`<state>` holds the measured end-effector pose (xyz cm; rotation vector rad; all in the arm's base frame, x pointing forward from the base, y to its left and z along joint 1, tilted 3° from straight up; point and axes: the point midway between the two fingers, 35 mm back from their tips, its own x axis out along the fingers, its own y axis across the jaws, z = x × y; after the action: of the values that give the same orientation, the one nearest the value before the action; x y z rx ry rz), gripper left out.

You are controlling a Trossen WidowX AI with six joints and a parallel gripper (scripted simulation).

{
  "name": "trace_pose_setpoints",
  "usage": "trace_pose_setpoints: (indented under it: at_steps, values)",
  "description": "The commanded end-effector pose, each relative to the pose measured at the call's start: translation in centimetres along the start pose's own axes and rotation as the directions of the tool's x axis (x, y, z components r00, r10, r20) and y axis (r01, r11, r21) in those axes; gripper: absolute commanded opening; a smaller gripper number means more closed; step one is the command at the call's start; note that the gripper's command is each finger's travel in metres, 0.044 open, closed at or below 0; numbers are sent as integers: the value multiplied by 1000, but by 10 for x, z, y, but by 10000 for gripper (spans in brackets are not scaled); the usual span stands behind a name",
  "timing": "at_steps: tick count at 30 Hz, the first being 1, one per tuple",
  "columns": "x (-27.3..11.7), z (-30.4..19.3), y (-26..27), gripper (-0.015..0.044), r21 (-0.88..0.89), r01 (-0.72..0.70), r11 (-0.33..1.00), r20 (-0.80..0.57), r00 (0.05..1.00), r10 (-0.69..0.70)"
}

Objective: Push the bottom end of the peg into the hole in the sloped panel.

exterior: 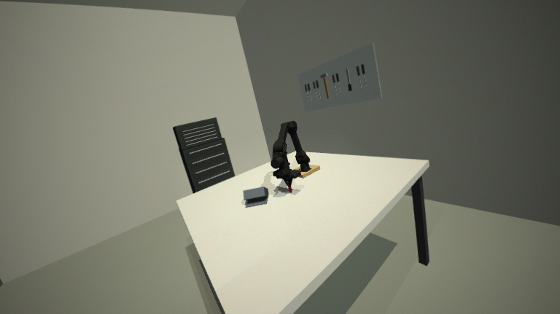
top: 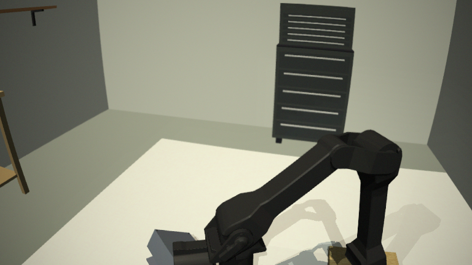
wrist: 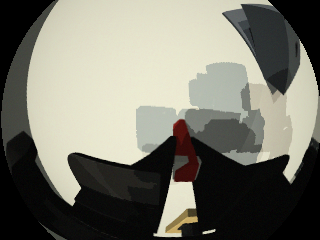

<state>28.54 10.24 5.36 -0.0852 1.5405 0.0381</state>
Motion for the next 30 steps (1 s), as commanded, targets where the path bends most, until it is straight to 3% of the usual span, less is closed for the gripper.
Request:
trace_pose_setpoints:
  at_steps: [1, 30]
  values:
    - [0, 0, 0, 0, 0, 0, 1000, 0, 1000, 0]
    - [-80, 5, 2, 0, 13, 2, 1000, -3, 1000, -2]
